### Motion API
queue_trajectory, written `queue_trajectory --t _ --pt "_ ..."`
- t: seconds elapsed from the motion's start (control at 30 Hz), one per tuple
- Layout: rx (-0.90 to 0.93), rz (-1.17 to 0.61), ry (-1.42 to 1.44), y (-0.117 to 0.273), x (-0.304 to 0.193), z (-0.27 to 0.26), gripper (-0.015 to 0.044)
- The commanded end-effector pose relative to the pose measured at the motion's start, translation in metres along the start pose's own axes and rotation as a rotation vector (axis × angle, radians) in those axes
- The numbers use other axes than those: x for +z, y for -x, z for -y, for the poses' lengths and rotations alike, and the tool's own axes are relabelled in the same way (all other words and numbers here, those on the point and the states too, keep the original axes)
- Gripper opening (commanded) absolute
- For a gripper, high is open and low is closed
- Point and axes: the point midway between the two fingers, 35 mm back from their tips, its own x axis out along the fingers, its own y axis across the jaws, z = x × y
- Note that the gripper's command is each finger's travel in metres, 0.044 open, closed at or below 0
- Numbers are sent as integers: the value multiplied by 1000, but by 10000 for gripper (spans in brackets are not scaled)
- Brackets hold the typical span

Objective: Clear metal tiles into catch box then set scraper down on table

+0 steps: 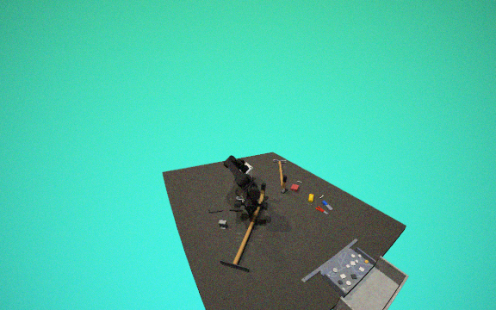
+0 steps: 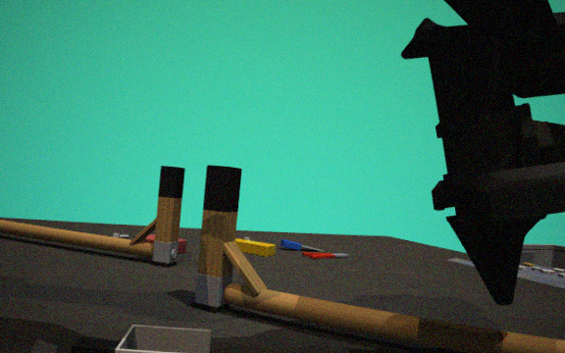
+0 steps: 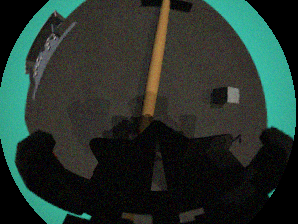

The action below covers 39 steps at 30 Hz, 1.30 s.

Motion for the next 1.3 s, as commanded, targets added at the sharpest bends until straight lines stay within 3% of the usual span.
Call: queue_trajectory --t 0.0,0.37,0.9,1.27 --pt "-1 7 -12 17 5 0 0" --pt "2 18 -28 55 11 2 0" --pt "18 -14 103 72 0 41 0" --pt "19 -15 104 65 0 41 0"
